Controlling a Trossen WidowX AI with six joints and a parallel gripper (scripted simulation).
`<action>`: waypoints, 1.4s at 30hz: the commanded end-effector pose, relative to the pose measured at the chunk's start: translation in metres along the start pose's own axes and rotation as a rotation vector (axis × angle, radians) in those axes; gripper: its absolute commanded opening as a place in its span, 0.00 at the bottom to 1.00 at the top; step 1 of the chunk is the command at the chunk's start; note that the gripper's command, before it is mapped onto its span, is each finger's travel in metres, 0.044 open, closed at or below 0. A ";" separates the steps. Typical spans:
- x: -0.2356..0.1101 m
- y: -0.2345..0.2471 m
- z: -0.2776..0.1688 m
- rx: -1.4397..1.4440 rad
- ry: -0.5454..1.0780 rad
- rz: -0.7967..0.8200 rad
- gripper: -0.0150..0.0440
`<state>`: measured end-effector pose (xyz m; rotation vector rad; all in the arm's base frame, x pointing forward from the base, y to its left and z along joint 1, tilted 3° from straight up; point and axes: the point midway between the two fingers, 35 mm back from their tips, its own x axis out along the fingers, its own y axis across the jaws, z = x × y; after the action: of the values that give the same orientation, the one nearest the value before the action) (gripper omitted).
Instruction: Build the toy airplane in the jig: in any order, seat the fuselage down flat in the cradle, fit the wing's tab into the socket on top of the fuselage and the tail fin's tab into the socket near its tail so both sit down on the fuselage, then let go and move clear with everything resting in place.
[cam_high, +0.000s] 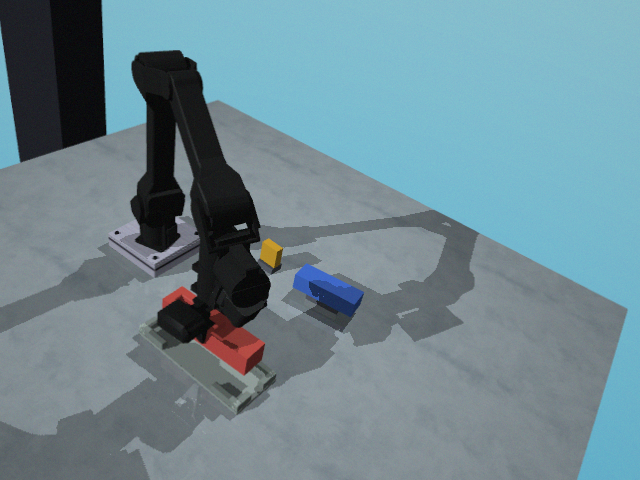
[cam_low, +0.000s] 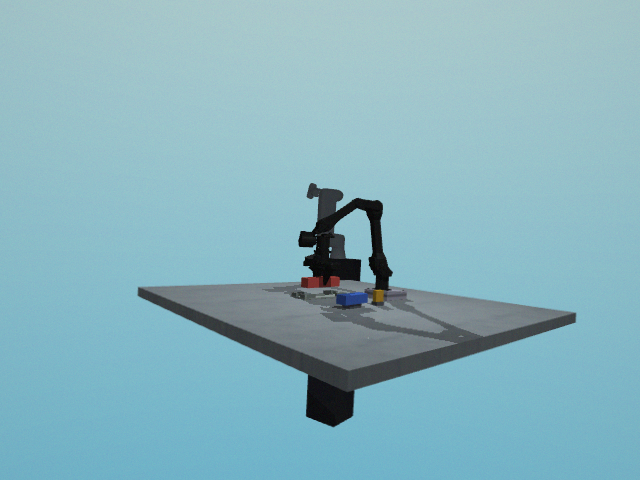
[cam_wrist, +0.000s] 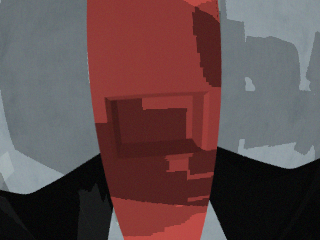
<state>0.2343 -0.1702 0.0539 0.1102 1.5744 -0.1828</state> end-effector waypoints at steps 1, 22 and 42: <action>0.008 -0.001 0.000 -0.007 0.007 -0.001 0.59; 0.022 0.000 -0.001 0.000 0.004 0.002 0.44; 0.022 0.000 -0.001 0.000 0.004 0.002 1.00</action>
<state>0.2328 -0.1708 0.0314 0.1127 1.5785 -0.1805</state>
